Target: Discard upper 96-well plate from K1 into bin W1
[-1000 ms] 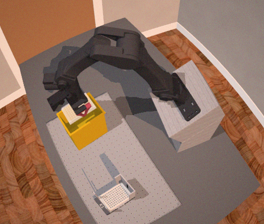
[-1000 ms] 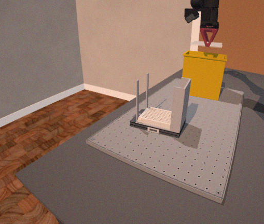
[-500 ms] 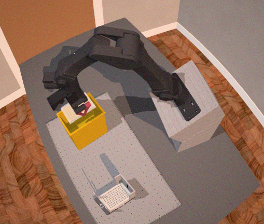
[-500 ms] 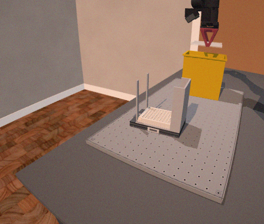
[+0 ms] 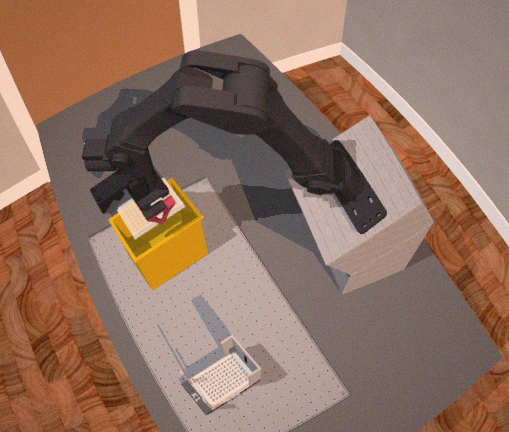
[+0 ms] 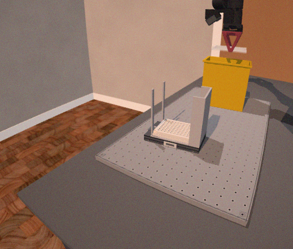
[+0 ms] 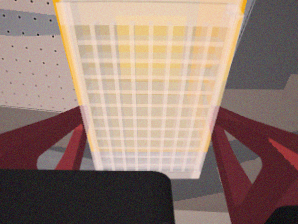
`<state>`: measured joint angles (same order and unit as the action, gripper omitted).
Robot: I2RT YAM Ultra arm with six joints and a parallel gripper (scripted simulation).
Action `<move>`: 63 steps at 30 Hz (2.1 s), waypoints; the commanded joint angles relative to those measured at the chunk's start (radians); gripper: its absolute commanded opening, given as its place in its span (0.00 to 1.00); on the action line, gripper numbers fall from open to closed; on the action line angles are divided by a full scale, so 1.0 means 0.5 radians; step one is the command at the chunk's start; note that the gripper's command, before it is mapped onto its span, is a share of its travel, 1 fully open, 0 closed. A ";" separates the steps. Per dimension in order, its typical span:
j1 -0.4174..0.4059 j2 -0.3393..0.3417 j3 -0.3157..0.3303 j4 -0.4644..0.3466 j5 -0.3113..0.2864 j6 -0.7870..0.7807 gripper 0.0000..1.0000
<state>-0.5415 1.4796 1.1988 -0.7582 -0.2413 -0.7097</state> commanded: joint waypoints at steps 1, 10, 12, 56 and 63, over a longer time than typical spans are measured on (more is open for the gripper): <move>0.006 -0.061 0.074 -0.002 -0.028 -0.007 0.00; 0.006 -0.061 0.073 -0.001 -0.028 -0.007 0.00; 0.006 -0.061 0.073 -0.001 -0.028 -0.007 0.00; 0.045 0.136 -0.104 0.251 0.009 0.045 0.00; 0.023 0.068 -0.106 0.253 -0.001 0.033 0.00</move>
<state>-0.5205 1.5379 1.1652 -0.6487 -0.2386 -0.6952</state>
